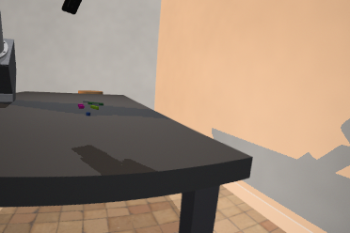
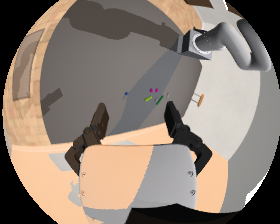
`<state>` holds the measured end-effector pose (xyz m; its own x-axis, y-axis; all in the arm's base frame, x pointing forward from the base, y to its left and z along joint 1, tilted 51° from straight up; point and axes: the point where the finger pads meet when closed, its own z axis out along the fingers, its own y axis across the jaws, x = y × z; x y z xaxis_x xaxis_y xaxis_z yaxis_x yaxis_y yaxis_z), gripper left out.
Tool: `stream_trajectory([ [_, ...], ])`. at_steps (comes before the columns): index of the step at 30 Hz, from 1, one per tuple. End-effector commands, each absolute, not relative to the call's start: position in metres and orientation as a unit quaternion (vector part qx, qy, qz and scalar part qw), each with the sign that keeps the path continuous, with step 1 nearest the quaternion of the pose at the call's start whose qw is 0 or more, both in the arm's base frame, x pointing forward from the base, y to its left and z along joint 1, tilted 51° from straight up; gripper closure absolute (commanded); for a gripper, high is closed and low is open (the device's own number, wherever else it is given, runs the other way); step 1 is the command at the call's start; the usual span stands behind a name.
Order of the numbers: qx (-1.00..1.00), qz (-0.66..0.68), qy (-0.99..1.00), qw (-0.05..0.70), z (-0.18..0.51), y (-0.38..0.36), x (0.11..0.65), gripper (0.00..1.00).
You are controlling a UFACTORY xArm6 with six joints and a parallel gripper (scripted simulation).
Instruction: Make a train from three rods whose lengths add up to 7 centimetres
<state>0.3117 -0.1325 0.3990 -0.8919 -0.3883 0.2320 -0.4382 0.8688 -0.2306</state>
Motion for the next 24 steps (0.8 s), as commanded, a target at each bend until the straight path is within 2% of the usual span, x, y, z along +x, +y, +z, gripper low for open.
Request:
stream_trajectory([
  [1, 0.270, 0.191, -0.937, 0.117, 0.375, -0.159, 0.329, 0.00],
  [24, 0.557, 0.309, -0.727, 0.256, 0.275, -0.203, 0.384, 0.00],
])
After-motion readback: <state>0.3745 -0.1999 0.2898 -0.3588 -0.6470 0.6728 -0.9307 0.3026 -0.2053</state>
